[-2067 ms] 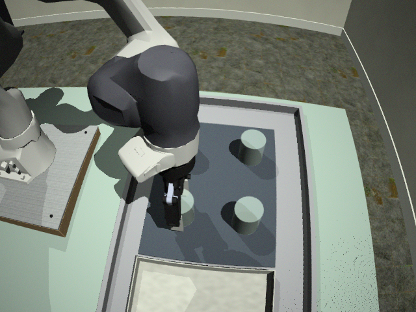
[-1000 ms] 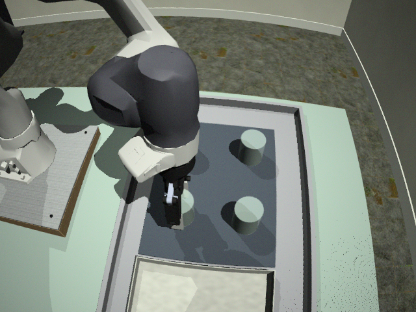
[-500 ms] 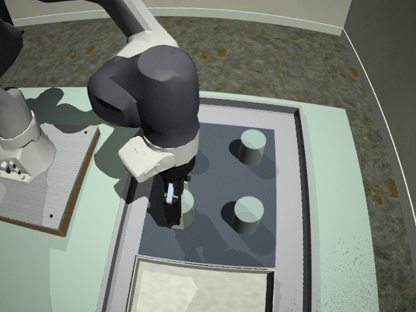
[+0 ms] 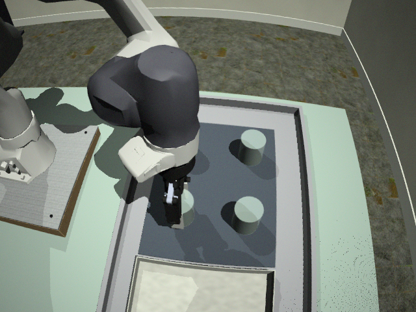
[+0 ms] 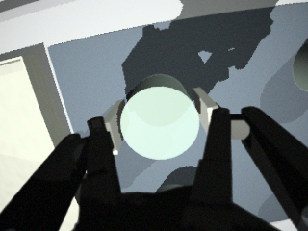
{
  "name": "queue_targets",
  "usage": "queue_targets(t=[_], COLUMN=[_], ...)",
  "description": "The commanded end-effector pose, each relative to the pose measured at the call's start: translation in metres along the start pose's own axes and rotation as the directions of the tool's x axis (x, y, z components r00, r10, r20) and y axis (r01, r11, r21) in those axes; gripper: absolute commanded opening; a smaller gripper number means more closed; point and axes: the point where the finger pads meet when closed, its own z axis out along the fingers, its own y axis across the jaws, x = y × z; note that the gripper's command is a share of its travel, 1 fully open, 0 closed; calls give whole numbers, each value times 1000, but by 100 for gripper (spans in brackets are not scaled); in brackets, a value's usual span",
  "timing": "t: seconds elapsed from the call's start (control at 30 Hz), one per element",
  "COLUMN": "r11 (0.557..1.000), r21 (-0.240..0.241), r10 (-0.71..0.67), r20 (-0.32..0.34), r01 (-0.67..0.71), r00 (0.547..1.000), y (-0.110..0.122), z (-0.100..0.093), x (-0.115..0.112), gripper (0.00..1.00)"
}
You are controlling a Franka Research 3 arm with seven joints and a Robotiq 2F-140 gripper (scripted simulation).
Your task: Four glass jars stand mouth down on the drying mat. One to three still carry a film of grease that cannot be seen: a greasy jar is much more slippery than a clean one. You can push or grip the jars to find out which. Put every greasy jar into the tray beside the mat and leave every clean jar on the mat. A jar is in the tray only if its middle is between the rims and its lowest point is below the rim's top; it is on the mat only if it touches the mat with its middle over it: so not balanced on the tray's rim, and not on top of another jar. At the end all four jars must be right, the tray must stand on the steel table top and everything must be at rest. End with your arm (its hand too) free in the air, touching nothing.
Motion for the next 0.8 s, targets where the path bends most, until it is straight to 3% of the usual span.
queue_targets(t=[0.0,0.77], r11=[1000,1000], r21=[-1,-1], r10=[0,0], r20=[2,2], r01=[0,0], r00=[1000,1000], y=[-1,-1], z=[1,1], x=[0,0], gripper=[49,43])
